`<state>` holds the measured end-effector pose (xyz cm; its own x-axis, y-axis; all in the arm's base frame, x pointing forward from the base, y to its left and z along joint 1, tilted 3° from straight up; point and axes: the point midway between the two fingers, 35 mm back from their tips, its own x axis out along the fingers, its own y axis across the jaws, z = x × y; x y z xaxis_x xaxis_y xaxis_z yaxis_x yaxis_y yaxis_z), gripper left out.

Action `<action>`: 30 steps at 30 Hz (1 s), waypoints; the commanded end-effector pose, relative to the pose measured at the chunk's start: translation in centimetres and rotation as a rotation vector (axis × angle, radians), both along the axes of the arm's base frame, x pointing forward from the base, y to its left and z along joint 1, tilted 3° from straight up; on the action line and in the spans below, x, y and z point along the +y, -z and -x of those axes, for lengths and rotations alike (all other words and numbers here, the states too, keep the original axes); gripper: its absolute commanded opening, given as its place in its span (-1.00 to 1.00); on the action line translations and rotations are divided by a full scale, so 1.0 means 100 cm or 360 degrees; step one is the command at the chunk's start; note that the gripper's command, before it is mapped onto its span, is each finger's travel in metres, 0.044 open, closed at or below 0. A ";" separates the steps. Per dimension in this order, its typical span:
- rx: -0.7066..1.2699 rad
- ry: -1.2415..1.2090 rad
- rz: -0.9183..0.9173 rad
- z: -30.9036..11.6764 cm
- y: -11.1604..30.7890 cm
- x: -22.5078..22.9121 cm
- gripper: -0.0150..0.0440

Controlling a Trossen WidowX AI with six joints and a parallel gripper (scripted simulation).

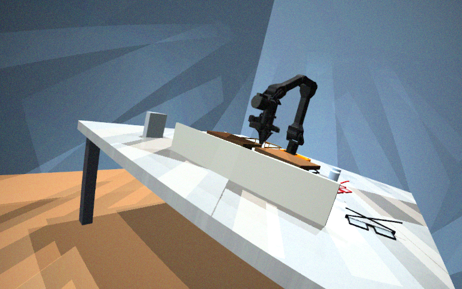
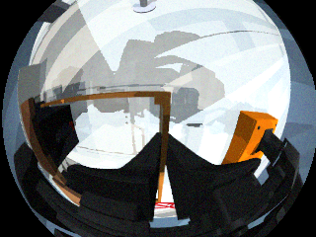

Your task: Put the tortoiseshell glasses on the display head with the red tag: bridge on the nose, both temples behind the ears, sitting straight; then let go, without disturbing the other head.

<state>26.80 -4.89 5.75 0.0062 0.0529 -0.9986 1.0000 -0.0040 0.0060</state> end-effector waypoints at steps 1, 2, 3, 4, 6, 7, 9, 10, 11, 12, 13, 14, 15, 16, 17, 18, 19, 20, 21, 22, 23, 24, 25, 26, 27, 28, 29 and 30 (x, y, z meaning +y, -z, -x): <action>0.0011 0.0006 0.0003 0.002 0.005 0.000 -0.49; 0.0011 0.0006 0.0003 0.002 0.006 0.000 -0.49; 0.0011 0.0006 0.0003 0.002 0.006 0.000 -0.49; 0.0011 0.0006 0.0003 0.002 0.007 0.000 -0.49; 0.0011 0.0006 0.0003 0.002 0.007 0.000 -0.49; 0.0011 0.0006 0.0003 0.001 0.007 0.000 -0.49; 0.0011 0.0006 0.0003 0.000 0.007 0.000 -0.49; 0.0011 0.0006 0.0003 -0.001 0.007 0.000 -0.49; 0.0010 0.0006 0.0003 -0.002 0.007 0.000 -0.49; 0.0010 0.0006 0.0003 -0.003 0.007 0.000 -0.49; 0.0008 0.0006 0.0003 -0.005 0.007 0.000 -0.49; 0.0006 0.0006 0.0003 -0.006 0.007 0.000 -0.49; 0.0004 0.0006 0.0003 -0.007 0.007 0.000 -0.49; 0.0001 0.0006 0.0003 -0.009 0.007 0.000 -0.49; 0.0000 0.0006 0.0003 -0.010 0.007 0.000 -0.49; -0.0002 0.0006 0.0003 -0.011 0.007 0.000 -0.49; -0.0003 0.0006 0.0003 -0.013 0.007 0.000 -0.49; -0.0003 0.0006 0.0003 -0.014 0.007 0.000 -0.49; -0.0004 0.0006 0.0003 -0.015 0.007 0.000 -0.49; -0.0005 0.0006 0.0003 -0.016 0.007 0.000 -0.49; -0.0005 0.0006 0.0003 -0.018 0.007 0.000 -0.49; -0.0006 0.0006 0.0003 -0.019 0.007 0.000 -0.49; -0.0006 0.0006 0.0003 -0.020 0.007 0.000 -0.49; -0.0006 0.0006 0.0003 -0.022 0.007 0.000 -0.49; -0.0007 0.0006 0.0003 -0.023 0.007 0.000 -0.49; -0.0007 0.0006 0.0003 -0.024 0.007 0.000 -0.49; -0.0007 0.0006 0.0003 -0.026 0.007 0.000 -0.49; -0.0007 0.0006 0.0003 -0.027 0.007 0.000 -0.49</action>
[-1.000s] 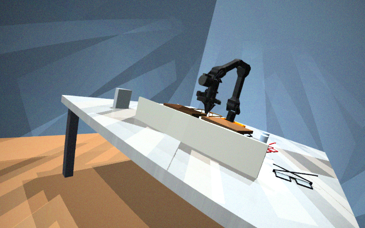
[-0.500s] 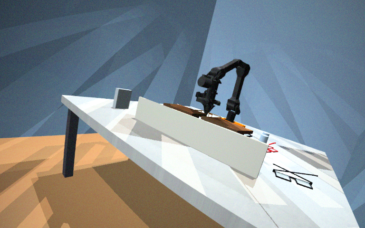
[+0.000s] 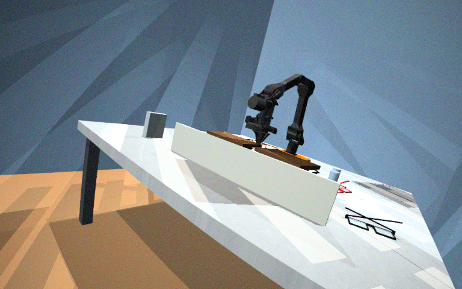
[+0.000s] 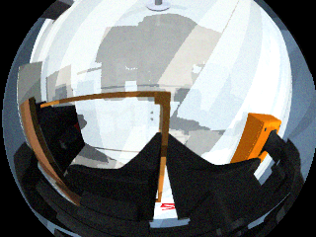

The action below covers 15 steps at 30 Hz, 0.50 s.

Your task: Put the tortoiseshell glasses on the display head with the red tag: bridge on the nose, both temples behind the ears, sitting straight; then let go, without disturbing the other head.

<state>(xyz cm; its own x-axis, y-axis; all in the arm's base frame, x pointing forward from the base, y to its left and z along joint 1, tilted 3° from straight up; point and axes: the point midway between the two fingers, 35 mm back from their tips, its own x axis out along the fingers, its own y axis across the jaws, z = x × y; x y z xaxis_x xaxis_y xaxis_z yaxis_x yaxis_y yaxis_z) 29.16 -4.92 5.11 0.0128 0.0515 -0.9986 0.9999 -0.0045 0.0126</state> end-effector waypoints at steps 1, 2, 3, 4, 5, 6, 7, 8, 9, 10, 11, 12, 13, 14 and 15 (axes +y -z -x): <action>0.0003 0.0006 0.0001 -0.005 0.001 0.000 -0.49; 0.0004 0.0006 0.0001 -0.006 0.000 0.000 -0.49; 0.0005 0.0006 0.0001 -0.008 0.000 0.000 -0.49; 0.0007 0.0005 0.0001 -0.009 0.000 0.000 -0.49; 0.0009 0.0005 0.0001 -0.011 0.000 0.000 -0.49; 0.0011 0.0005 0.0001 -0.012 0.000 0.000 -0.49; 0.0013 0.0005 0.0001 -0.014 0.000 0.000 -0.49; 0.0014 0.0005 0.0001 -0.015 0.000 0.000 -0.49; 0.0015 0.0005 0.0001 -0.017 0.000 0.000 -0.49; 0.0016 0.0005 0.0001 -0.019 0.000 0.000 -0.49; 0.0017 0.0005 0.0001 -0.020 0.000 0.000 -0.49; 0.0017 0.0005 0.0001 -0.022 0.000 0.000 -0.49; 0.0018 0.0005 0.0001 -0.023 0.000 0.000 -0.49; 0.0018 0.0005 0.0001 -0.025 0.000 0.000 -0.49; 0.0018 0.0005 0.0001 -0.026 0.000 0.000 -0.49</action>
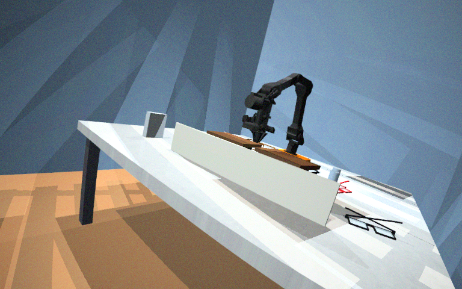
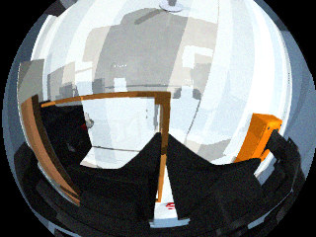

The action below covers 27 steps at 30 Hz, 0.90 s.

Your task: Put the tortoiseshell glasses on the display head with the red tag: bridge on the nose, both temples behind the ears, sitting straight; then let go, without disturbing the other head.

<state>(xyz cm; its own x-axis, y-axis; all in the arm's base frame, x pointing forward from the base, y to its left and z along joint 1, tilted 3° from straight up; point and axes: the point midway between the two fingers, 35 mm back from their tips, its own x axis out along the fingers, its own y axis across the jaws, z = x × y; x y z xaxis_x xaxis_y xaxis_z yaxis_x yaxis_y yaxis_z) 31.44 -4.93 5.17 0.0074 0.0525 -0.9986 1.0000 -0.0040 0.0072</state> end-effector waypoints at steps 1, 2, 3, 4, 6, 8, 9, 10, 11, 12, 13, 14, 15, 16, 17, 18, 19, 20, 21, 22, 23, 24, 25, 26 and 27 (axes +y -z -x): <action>0.0009 0.0006 0.0002 -0.005 0.001 0.000 -0.49; 0.0009 0.0006 0.0002 -0.006 0.001 0.000 -0.49; 0.0009 0.0006 0.0002 -0.008 0.001 0.000 -0.49; 0.0009 0.0006 0.0002 -0.009 0.000 0.000 -0.49; 0.0009 0.0006 0.0002 -0.012 0.000 0.000 -0.49; 0.0009 0.0006 0.0002 -0.015 0.000 0.000 -0.49; 0.0009 0.0006 0.0002 -0.017 0.000 0.000 -0.49; 0.0009 0.0006 0.0002 -0.019 0.000 0.000 -0.49; 0.0008 0.0006 0.0002 -0.020 0.000 0.000 -0.49; 0.0008 0.0006 0.0002 -0.022 0.000 0.000 -0.49; 0.0008 0.0006 0.0002 -0.023 0.000 0.000 -0.49; 0.0008 0.0006 0.0002 -0.025 0.000 0.000 -0.49; 0.0008 0.0006 0.0002 -0.026 0.000 0.000 -0.49; 0.0008 0.0006 0.0002 -0.028 0.000 0.000 -0.49; 0.0007 0.0006 0.0002 -0.029 0.000 0.000 -0.49; 0.0007 0.0006 0.0002 -0.031 0.000 0.000 -0.49; 0.0007 0.0006 0.0002 -0.032 0.000 0.000 -0.49; 0.0007 0.0006 0.0002 -0.034 0.000 0.000 -0.49; 0.0007 0.0006 0.0002 -0.035 0.000 0.000 -0.49; 0.0007 0.0006 0.0002 -0.037 0.000 0.000 -0.49; 0.0006 0.0006 0.0002 -0.038 0.000 0.000 -0.49; 0.0006 0.0006 0.0002 -0.040 0.000 0.000 -0.49; 0.0006 0.0006 0.0002 -0.041 0.000 0.000 -0.49; 0.0006 0.0006 0.0002 -0.043 0.000 0.000 -0.49; 0.0006 0.0006 0.0002 -0.044 0.000 -0.001 -0.49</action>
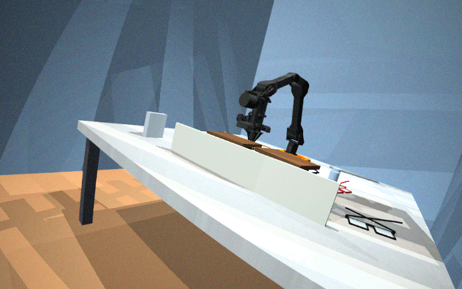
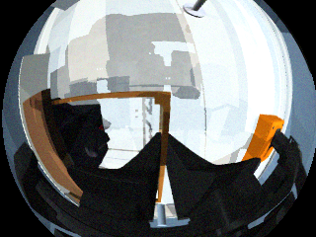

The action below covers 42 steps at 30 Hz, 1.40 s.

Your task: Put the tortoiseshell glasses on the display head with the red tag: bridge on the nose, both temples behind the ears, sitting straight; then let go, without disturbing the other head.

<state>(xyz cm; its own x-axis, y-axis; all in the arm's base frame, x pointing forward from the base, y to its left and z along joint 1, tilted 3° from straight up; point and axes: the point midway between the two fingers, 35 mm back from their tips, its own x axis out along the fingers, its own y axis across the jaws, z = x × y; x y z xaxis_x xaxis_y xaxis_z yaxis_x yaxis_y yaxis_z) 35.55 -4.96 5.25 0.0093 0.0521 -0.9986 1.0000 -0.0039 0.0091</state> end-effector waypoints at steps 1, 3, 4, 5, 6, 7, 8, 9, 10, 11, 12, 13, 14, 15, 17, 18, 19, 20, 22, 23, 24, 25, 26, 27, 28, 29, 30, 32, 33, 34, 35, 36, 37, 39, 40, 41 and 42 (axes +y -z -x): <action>0.0008 0.0006 0.0002 -0.005 0.001 0.000 -0.49; 0.0008 0.0006 0.0002 -0.008 0.001 0.000 -0.49; 0.0008 0.0006 0.0002 -0.009 0.001 0.000 -0.49; 0.0008 0.0006 0.0002 -0.011 0.001 0.000 -0.49; 0.0008 0.0006 0.0002 -0.012 0.001 0.000 -0.49; 0.0007 0.0006 0.0002 -0.014 0.001 0.000 -0.49; 0.0007 0.0006 0.0002 -0.015 0.001 0.000 -0.49; 0.0007 0.0006 0.0002 -0.017 0.001 0.000 -0.49; 0.0007 0.0006 0.0002 -0.018 0.001 0.000 -0.49; 0.0007 0.0006 0.0002 -0.020 0.001 0.000 -0.49; 0.0007 0.0006 0.0002 -0.021 0.001 0.000 -0.49; 0.0006 0.0006 0.0002 -0.023 0.001 0.000 -0.49; 0.0006 0.0006 0.0002 -0.024 0.000 0.000 -0.49; 0.0006 0.0006 0.0002 -0.026 0.000 0.000 -0.49; 0.0006 0.0006 0.0002 -0.029 0.000 0.000 -0.49; 0.0006 0.0006 0.0002 -0.031 0.000 0.000 -0.49; 0.0005 0.0006 0.0002 -0.032 0.000 0.000 -0.49; 0.0005 0.0006 0.0002 -0.034 0.000 0.000 -0.49; 0.0005 0.0006 0.0002 -0.037 0.000 0.000 -0.49; 0.0005 0.0006 0.0002 -0.038 0.000 0.000 -0.49; 0.0005 0.0006 0.0002 -0.039 0.000 0.000 -0.49; 0.0004 0.0006 0.0002 -0.041 0.000 0.000 -0.49; 0.0004 0.0006 0.0002 -0.042 0.000 0.000 -0.49; 0.0004 0.0006 0.0002 -0.043 0.000 0.000 -0.49; 0.0004 0.0006 0.0002 -0.044 0.000 0.000 -0.49; 0.0004 0.0006 0.0002 -0.046 0.000 0.000 -0.49; 0.0004 0.0006 0.0002 -0.047 0.000 0.000 -0.49; 0.0003 0.0006 0.0002 -0.050 0.000 -0.001 -0.49; 0.0003 0.0006 0.0002 -0.051 0.000 -0.001 -0.49; 0.0003 0.0006 0.0002 -0.052 0.000 -0.001 -0.49; 0.0003 0.0006 0.0002 -0.054 0.000 -0.001 -0.49; 0.0003 0.0006 0.0002 -0.055 0.000 -0.001 -0.49; 0.0003 0.0006 0.0002 -0.056 0.000 -0.001 -0.49; 0.0002 0.0006 0.0002 -0.059 -0.001 -0.001 -0.49; 0.0002 0.0006 0.0002 -0.060 -0.001 -0.001 -0.49; 0.0002 0.0006 0.0002 -0.061 -0.001 -0.001 -0.49; 0.0002 0.0006 0.0002 -0.063 -0.001 -0.001 -0.49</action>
<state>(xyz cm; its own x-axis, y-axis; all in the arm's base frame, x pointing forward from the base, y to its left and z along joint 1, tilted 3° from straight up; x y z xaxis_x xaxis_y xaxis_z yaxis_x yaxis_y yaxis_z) 41.57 -5.01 5.47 0.0142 0.0514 -0.9986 0.9999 -0.0042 0.0140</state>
